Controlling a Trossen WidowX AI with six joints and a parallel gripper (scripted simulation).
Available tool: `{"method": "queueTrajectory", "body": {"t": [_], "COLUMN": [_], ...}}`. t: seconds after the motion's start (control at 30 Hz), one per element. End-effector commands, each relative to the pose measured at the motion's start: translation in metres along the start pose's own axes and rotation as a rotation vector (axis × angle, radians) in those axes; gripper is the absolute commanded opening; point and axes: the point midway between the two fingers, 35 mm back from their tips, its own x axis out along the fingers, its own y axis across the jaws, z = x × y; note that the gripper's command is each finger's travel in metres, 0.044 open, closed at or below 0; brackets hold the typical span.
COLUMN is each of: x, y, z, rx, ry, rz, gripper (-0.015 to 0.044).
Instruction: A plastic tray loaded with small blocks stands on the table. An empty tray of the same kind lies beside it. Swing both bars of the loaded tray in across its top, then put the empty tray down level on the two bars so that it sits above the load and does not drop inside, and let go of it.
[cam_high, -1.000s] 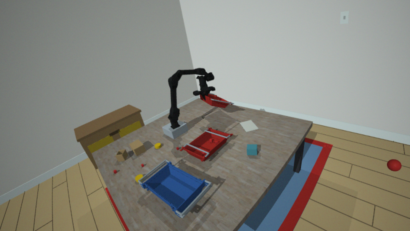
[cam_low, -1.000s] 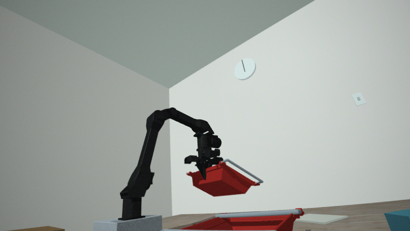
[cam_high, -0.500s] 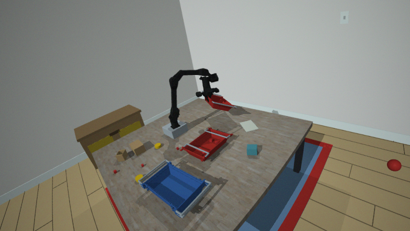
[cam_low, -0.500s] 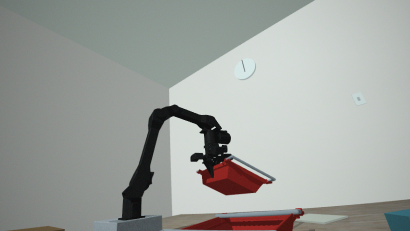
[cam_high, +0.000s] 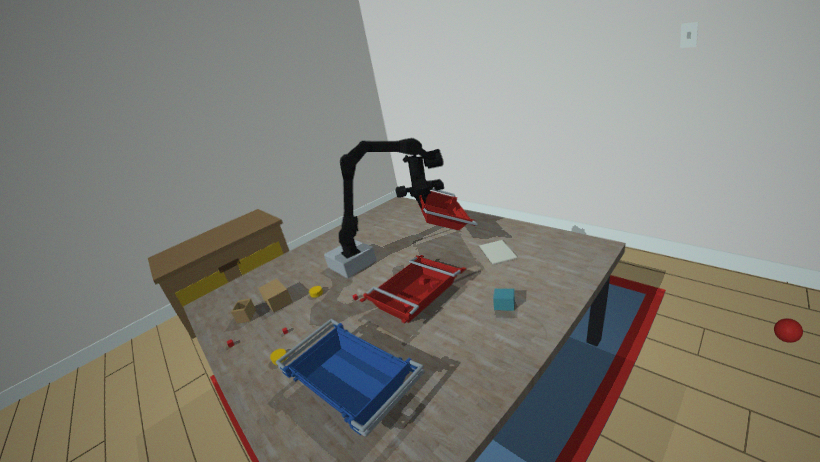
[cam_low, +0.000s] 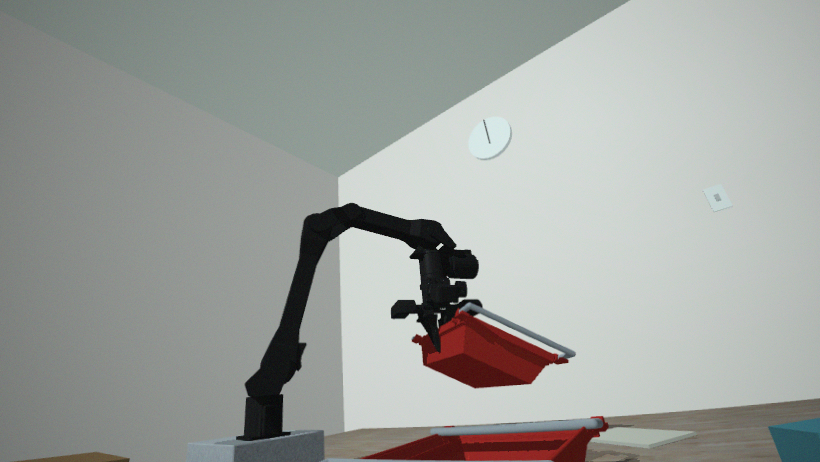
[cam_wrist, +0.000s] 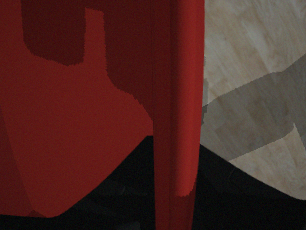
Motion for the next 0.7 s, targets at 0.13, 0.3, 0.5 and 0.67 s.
{"method": "queueTrajectory", "body": {"t": [0.13, 0.3, 0.5, 0.67], "x": [-0.006, -0.006, -0.006, -0.006], "y": [0.002, 0.001, -0.002, -0.006], "z": [0.034, 0.054, 0.077, 0.096], "rx": [0.081, 0.131, 0.193, 0.244], "ry": [-0.003, -0.004, -0.006, -0.007], "rz": [0.023, 0.023, 0.023, 0.023], "gripper": [0.0, 0.0, 0.0, 0.0]}}
